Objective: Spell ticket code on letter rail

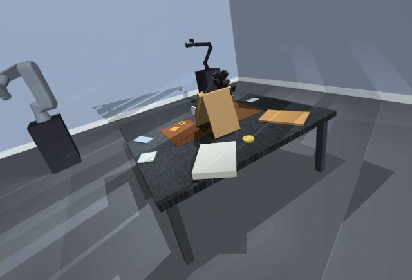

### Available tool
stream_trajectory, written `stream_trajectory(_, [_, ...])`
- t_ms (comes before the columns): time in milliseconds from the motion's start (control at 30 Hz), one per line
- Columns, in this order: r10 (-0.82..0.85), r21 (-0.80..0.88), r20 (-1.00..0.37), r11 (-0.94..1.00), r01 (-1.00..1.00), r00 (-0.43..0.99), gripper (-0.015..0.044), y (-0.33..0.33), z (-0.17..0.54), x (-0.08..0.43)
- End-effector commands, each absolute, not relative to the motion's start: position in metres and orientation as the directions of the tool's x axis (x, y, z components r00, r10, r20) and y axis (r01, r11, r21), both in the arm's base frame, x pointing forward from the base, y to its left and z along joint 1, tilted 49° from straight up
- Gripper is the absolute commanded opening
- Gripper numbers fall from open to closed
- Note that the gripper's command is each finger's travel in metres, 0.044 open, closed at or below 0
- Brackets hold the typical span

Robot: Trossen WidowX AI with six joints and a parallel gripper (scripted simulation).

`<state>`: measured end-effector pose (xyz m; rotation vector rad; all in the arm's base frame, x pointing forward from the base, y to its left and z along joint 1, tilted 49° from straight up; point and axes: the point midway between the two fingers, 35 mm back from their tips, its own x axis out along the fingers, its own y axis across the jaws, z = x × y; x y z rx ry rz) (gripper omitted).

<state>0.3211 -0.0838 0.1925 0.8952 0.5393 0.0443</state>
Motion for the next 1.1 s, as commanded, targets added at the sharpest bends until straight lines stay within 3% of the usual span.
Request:
stream_trajectory(0, [0.261, 0.751, -0.428, 0.636, 0.179, 0.865, 0.0000, -0.085, 0.190, 0.321])
stream_trajectory(1067, [0.261, 0.751, -0.428, 0.636, 0.179, 0.865, 0.0000, -0.095, 0.178, 0.318])
